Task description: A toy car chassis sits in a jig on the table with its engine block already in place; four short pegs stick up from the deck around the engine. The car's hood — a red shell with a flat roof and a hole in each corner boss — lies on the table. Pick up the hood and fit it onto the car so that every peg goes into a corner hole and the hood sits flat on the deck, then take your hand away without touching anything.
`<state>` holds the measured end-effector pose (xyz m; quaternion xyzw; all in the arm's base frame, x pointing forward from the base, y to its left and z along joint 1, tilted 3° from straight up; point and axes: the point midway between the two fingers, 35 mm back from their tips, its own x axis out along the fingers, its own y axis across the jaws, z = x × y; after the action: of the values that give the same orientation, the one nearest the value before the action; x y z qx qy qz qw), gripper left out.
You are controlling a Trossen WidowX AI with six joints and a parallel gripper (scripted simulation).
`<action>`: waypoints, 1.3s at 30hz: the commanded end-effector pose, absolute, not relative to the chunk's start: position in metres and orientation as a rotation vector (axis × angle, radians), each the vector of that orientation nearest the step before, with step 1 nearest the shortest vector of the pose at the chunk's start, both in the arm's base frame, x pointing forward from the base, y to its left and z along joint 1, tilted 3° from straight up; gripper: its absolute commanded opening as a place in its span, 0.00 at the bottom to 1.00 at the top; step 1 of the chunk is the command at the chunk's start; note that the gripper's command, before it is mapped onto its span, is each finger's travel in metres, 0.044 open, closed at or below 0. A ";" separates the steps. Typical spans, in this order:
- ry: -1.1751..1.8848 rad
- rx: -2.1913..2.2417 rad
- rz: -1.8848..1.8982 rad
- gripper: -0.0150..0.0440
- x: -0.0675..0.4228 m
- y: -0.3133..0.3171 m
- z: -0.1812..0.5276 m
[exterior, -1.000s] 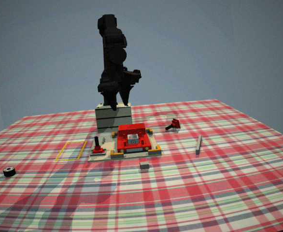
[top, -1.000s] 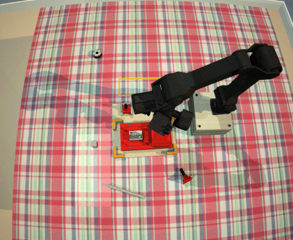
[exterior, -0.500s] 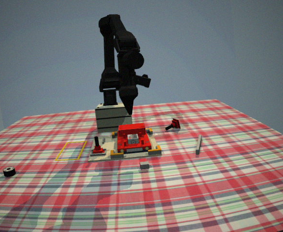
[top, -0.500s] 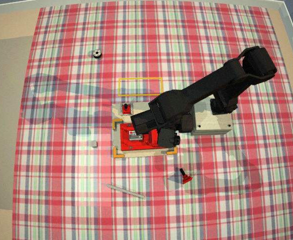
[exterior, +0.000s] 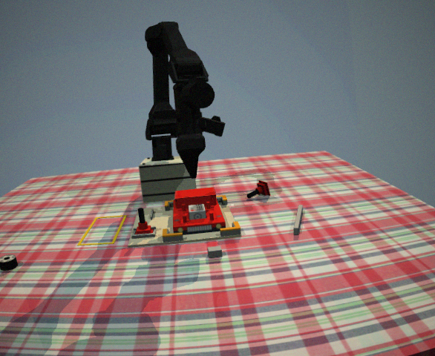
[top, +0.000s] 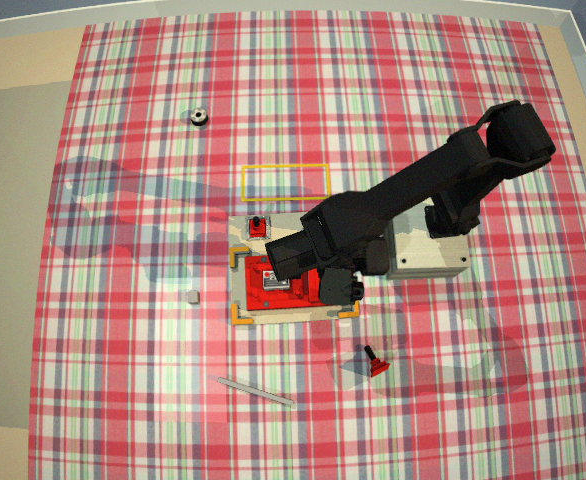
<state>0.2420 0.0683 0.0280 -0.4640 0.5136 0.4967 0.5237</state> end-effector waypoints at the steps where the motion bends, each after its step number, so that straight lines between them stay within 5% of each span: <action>1: 1.235 -1.114 1.191 1.00 0.241 0.068 0.025; 39: 1.235 -1.114 1.192 1.00 0.241 0.069 0.002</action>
<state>0.2421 0.0696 0.0047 -0.4654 0.5122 0.4978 0.5227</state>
